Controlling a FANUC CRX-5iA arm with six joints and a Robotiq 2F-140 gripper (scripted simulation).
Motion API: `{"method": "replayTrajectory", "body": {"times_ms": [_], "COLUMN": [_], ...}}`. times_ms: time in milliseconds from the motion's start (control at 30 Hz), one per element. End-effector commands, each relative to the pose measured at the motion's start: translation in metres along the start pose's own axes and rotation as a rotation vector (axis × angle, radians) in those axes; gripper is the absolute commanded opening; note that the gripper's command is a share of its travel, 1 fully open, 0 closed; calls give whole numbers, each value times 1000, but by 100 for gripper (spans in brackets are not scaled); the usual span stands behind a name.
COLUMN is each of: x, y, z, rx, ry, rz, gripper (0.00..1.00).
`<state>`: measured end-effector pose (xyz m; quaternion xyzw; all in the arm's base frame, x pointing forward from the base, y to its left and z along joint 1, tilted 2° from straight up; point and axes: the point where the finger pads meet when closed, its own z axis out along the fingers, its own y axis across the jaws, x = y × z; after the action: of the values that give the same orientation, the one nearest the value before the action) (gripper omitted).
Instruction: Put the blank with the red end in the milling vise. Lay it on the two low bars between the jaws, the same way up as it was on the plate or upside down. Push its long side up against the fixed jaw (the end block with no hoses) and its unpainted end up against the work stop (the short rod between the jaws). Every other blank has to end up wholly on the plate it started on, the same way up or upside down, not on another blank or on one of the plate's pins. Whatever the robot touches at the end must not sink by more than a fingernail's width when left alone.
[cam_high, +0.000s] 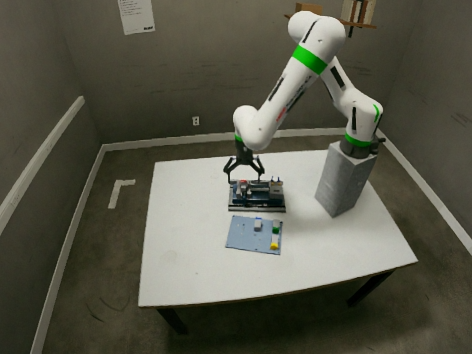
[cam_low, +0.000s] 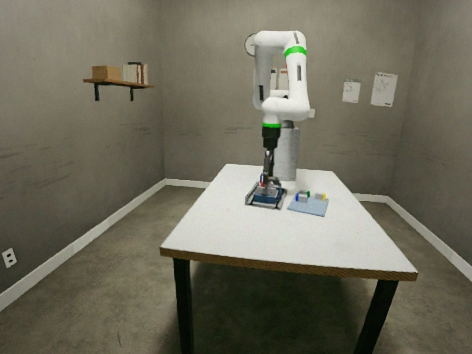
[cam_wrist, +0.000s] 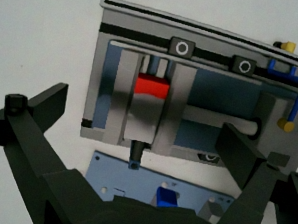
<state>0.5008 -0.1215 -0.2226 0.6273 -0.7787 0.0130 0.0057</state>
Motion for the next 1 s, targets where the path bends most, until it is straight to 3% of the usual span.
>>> {"method": "replayTrajectory", "body": {"times_ms": [0,967], "x": [0,0], "y": [-1,-1], "z": [-1,-6], "rx": [2,2], "ry": [0,0], "rz": [0,0], "gripper": [100,100]}}
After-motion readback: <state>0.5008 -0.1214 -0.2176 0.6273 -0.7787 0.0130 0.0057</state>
